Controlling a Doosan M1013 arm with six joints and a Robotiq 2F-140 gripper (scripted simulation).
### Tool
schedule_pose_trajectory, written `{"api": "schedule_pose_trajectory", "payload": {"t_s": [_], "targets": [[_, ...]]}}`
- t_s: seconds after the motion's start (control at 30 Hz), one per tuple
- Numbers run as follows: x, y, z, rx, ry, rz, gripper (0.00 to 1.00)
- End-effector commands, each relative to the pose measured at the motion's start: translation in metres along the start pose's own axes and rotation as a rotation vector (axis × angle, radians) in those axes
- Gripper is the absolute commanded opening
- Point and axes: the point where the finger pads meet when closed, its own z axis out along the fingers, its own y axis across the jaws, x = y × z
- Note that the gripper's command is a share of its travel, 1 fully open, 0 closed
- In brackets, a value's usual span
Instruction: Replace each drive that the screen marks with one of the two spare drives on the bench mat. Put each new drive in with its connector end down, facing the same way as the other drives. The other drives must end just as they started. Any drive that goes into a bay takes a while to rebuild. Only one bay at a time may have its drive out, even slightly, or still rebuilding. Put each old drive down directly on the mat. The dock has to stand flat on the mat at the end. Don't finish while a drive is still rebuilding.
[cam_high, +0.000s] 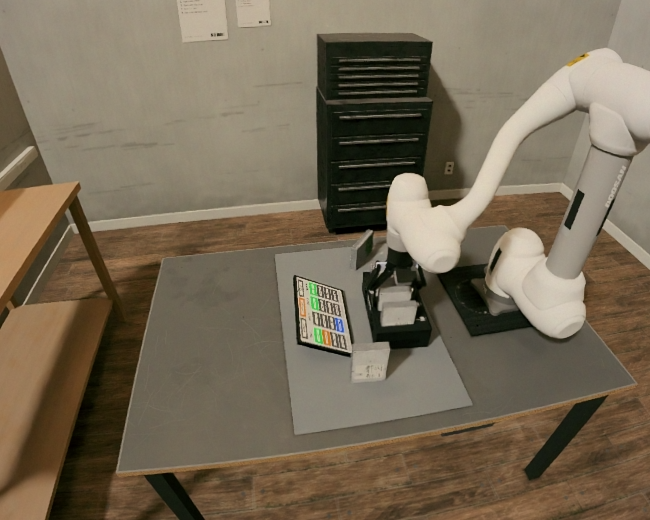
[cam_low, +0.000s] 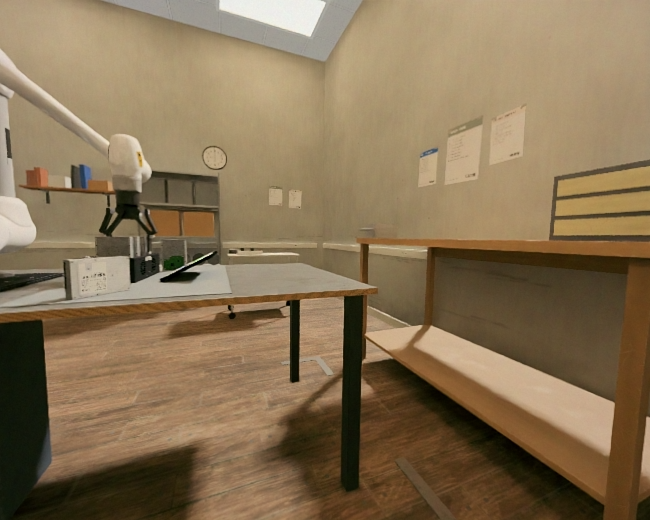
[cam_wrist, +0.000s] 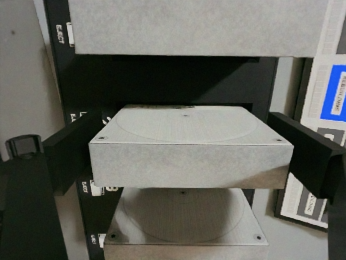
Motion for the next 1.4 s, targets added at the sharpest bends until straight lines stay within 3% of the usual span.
{"api": "schedule_pose_trajectory", "payload": {"t_s": [0.0,0.6,1.37], "targets": [[0.0,0.0,0.0,-0.001,0.0,0.0,0.89],[0.0,0.0,-0.009,-0.001,0.0,0.0,0.89],[0.0,0.0,-0.094,-0.001,0.0,0.0,0.89]]}}
